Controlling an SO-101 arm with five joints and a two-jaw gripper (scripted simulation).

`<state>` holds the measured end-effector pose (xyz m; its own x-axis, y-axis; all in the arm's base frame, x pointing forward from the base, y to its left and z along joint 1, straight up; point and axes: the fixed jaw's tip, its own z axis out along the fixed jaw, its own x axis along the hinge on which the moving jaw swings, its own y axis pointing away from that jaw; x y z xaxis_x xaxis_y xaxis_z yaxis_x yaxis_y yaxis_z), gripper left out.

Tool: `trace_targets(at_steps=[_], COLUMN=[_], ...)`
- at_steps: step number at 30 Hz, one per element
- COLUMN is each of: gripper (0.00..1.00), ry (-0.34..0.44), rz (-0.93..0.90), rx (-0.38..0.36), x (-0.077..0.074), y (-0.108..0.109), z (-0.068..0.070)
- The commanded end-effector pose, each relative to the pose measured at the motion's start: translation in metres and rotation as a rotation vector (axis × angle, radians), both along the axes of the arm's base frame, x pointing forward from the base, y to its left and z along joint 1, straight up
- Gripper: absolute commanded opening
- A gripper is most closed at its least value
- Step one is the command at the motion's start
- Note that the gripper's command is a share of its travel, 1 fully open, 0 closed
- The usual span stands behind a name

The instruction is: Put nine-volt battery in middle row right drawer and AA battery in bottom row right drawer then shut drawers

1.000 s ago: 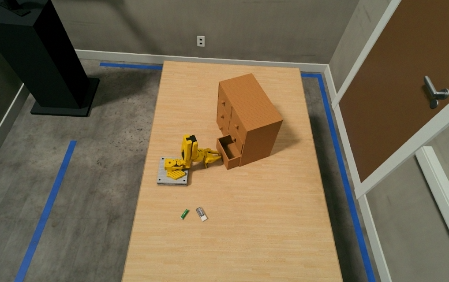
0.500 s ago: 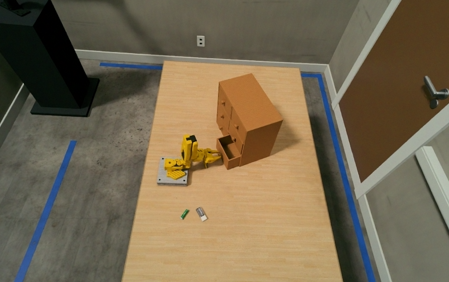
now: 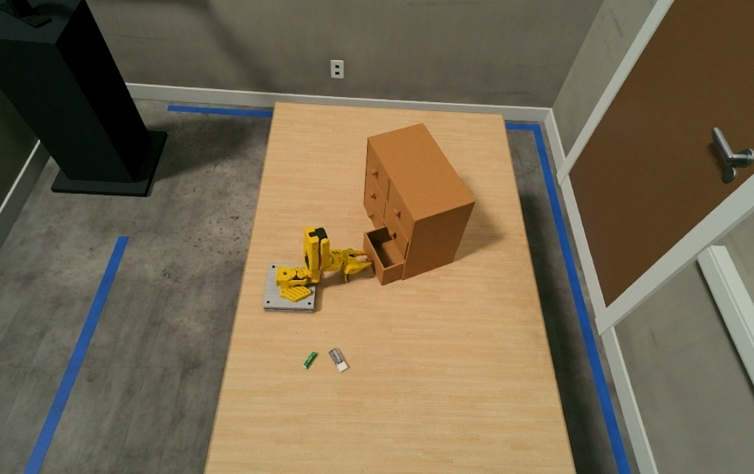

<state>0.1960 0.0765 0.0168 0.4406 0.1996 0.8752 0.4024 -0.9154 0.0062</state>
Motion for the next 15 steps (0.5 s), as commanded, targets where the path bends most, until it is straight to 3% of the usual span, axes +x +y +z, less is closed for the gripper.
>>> trace_targets(at_steps=[1,9,11,12,15], gripper=[0.21,0.21,0.21,0.21,0.21], ry=[0.043,0.108,0.108,0.050,0.050], rz=[-0.008,-0.015,-0.015,-0.005,-0.005], rx=[-0.007,-0.026,-0.026,-0.011,-0.011], x=[-0.0018,-0.0048,-0.0048,-0.0016,-0.0016], y=[-0.0011,-0.0026,-0.0026,-0.0005,-0.0005], z=[-0.0003,0.0004,0.0004,0.0015,0.0015])
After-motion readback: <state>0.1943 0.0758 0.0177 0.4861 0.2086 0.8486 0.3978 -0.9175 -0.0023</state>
